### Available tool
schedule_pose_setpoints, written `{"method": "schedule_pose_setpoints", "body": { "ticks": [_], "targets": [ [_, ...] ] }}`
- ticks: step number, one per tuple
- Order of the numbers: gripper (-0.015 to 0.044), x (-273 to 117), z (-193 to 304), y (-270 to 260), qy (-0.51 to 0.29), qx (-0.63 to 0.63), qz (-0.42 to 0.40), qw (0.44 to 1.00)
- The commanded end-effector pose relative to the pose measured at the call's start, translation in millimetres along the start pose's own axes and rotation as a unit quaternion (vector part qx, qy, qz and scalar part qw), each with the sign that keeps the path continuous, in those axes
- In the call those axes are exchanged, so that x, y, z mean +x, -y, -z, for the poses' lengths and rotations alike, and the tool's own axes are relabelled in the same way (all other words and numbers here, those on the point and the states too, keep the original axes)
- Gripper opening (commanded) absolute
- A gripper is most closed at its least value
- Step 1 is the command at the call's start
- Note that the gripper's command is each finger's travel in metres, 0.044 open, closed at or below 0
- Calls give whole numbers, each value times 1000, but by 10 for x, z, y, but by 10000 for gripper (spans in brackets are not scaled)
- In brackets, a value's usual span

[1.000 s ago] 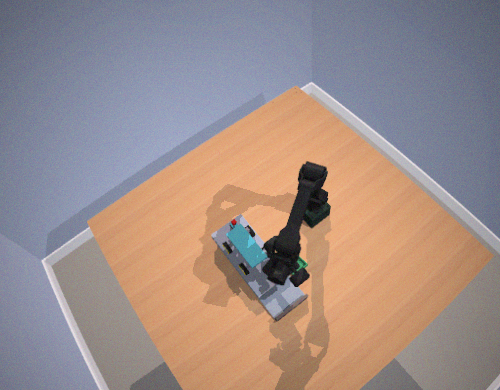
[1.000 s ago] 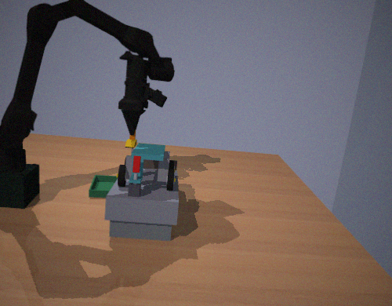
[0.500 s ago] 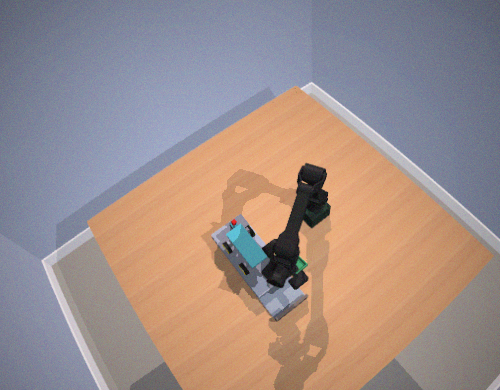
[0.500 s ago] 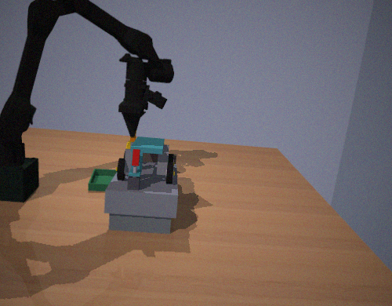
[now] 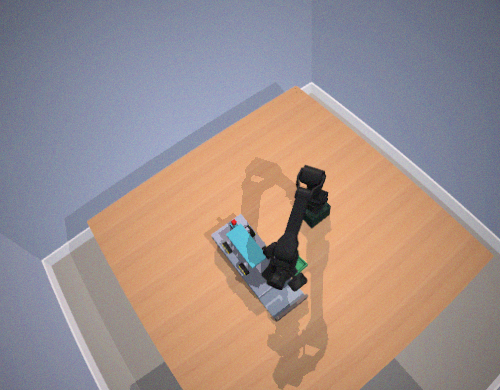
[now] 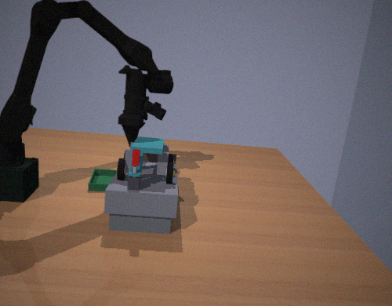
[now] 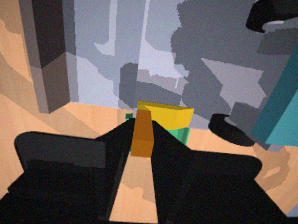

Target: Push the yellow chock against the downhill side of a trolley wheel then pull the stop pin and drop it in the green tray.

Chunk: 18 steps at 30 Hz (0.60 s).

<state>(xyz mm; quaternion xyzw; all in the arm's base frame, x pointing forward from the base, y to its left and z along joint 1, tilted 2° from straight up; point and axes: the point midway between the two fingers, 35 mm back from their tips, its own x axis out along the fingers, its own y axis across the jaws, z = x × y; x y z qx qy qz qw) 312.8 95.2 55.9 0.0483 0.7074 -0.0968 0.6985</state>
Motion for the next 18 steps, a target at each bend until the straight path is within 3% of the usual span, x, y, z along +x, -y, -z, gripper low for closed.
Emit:
{"method": "schedule_pose_setpoints", "body": {
  "ticks": [1, 18],
  "targets": [
    [0, 117, 14, 18, -4, -4, 4, 1000],
    [0, 96, 10, 138, -4, -4, 5, 1000]
  ]
}}
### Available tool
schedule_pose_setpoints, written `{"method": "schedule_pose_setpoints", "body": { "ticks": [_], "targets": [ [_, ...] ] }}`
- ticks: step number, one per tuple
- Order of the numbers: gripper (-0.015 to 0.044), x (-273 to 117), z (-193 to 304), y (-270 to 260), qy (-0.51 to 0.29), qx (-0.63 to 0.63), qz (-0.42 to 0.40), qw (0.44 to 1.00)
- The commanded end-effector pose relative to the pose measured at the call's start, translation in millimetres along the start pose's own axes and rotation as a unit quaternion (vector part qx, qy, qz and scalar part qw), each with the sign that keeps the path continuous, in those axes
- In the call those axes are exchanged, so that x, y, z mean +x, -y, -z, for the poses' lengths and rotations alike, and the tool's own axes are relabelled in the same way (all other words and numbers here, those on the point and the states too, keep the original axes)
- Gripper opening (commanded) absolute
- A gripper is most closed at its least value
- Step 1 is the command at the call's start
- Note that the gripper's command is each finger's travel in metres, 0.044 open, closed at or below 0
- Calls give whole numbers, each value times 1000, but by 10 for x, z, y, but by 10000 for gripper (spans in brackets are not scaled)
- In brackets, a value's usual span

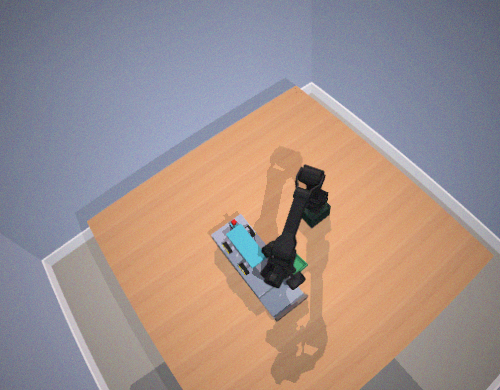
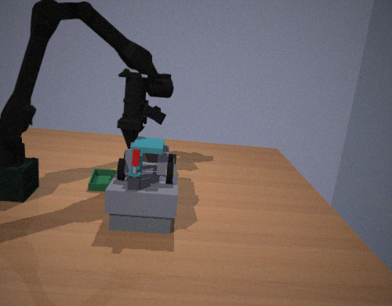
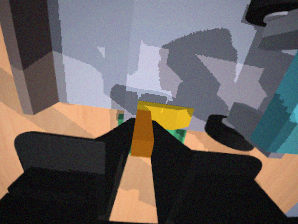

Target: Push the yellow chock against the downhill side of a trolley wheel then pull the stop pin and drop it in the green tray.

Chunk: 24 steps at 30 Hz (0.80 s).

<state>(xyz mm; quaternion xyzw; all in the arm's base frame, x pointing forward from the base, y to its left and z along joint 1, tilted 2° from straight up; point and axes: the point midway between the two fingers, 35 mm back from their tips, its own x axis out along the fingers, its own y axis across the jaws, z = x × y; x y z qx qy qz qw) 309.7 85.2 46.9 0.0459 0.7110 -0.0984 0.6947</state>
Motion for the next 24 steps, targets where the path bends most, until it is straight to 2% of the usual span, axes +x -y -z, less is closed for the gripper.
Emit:
{"method": "schedule_pose_setpoints", "body": {
  "ticks": [1, 24],
  "targets": [
    [0, -2, 1, 50, 1, -3, 2, 1000],
    [0, -14, -9, 214, 0, 0, 0, 1000]
  ]
}}
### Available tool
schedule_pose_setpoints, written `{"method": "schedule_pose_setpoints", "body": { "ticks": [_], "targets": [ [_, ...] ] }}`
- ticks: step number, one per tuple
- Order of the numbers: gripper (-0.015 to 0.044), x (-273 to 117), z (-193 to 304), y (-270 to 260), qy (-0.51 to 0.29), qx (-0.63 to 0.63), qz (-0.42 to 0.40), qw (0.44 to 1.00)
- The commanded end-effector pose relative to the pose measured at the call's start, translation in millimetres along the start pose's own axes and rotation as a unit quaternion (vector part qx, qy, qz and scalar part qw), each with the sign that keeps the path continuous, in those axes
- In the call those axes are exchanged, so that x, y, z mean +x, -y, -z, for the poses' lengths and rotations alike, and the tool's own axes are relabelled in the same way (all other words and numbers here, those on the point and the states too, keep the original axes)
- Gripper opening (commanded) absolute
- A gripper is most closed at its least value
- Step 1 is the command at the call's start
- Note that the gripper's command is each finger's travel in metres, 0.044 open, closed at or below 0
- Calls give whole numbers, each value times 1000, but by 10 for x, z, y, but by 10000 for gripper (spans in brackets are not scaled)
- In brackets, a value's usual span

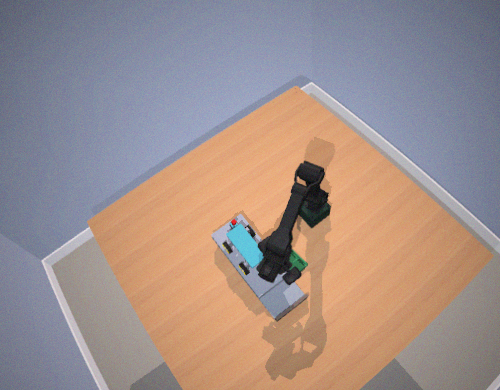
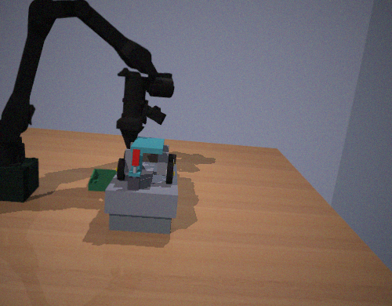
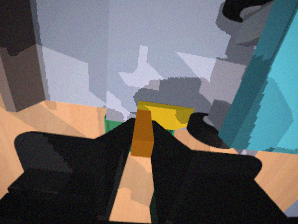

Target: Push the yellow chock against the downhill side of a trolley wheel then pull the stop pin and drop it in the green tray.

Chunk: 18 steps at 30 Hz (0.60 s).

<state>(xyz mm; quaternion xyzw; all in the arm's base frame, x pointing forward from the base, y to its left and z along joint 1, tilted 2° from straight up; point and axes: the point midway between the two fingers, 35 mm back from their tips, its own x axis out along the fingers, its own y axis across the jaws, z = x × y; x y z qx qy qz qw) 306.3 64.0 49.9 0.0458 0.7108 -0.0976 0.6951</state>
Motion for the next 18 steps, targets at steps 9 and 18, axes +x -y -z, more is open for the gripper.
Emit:
{"method": "schedule_pose_setpoints", "body": {
  "ticks": [9, 18],
  "targets": [
    [26, 0, 0, -2, 0, 0, 0, 1000],
    [190, 0, 0, -2, 0, 0, 0, 1000]
  ]
}}
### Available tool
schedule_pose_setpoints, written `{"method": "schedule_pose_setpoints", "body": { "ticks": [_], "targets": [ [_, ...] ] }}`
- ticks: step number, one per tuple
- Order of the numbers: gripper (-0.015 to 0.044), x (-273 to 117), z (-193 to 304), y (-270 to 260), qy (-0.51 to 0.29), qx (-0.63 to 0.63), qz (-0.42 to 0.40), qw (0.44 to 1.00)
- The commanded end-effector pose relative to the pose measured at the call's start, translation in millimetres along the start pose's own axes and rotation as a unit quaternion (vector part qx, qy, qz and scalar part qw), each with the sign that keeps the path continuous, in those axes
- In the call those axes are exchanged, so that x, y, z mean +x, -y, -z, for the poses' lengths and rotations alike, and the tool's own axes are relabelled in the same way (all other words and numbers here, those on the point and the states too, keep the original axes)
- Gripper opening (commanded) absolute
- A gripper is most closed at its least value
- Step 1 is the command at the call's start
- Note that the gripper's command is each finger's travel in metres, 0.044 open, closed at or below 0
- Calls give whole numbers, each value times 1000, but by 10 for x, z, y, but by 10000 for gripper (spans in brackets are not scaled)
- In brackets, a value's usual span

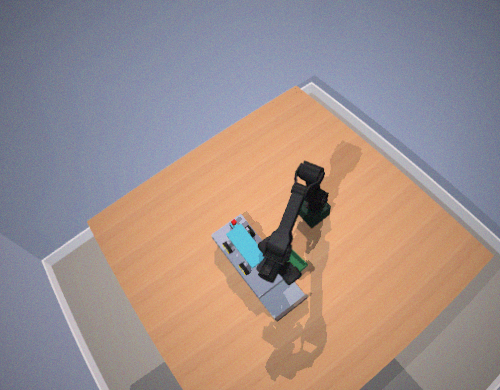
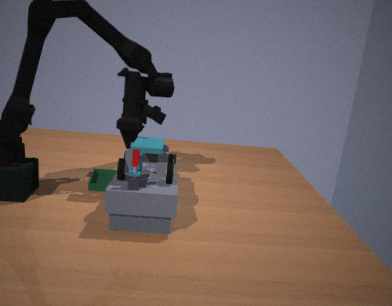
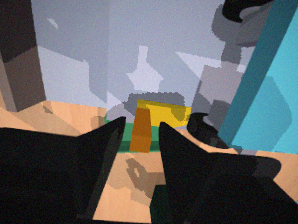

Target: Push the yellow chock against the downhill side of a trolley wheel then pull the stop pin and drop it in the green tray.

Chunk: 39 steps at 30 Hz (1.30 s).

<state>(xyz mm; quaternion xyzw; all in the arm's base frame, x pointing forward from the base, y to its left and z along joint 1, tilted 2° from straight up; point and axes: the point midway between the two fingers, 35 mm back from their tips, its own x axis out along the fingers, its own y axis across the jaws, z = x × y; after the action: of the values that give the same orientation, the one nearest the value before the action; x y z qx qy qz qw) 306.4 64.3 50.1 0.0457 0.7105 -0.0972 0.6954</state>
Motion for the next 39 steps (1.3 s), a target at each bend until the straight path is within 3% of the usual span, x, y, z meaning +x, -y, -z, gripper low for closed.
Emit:
{"method": "schedule_pose_setpoints", "body": {
  "ticks": [1, 20, 24, 28, 39],
  "targets": [
    [190, -6, 0, 0, 0, 1, 1, 1000],
    [190, -602, 2, -7, 1, -2, 3, 1000],
    [295, -522, -1, -15, 0, -5, 1, 1000],
    [190, -593, -59, 45, 15, -44, 2, 999],
    [190, -692, -263, 481, 28, -213, 28, 976]
  ]
}}
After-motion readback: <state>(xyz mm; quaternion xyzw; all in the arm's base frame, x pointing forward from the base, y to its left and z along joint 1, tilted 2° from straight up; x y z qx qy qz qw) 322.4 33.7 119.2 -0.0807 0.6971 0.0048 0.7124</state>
